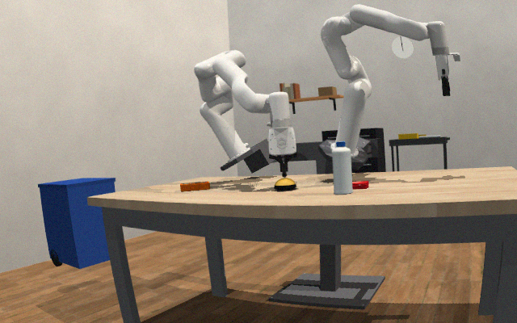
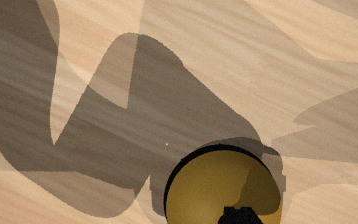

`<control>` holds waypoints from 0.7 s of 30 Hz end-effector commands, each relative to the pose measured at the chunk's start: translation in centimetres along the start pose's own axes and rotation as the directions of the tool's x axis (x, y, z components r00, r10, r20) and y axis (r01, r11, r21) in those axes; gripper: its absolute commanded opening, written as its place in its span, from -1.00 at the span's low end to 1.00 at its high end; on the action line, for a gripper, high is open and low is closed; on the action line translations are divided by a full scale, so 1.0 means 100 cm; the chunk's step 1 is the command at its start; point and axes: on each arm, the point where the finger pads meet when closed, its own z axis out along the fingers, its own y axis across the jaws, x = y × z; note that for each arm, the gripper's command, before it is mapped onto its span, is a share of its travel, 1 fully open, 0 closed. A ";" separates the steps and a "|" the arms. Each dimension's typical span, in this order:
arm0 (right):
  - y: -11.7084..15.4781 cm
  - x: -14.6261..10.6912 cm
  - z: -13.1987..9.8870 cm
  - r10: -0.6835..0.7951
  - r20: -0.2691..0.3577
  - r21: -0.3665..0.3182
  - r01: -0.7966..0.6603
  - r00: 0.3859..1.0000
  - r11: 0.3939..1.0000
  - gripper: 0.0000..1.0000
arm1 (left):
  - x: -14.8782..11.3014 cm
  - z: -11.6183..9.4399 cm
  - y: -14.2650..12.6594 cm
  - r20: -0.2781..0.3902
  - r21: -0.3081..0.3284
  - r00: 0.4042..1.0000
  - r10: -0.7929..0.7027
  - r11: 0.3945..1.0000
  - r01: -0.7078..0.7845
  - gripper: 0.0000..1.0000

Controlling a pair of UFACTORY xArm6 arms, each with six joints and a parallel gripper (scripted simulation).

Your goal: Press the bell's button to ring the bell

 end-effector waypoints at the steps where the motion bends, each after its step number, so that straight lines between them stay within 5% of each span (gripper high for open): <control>1: 0.001 -0.001 -0.001 0.001 0.003 -0.002 -0.001 1.000 1.000 -1.00 | 0.001 -0.002 0.000 -0.005 0.000 1.000 0.000 1.000 0.000 1.00; 21: 0.001 -0.001 -0.018 0.001 0.003 -0.002 -0.001 1.000 1.000 -1.00 | 0.001 -0.002 0.000 -0.005 0.000 1.000 0.000 1.000 0.000 1.00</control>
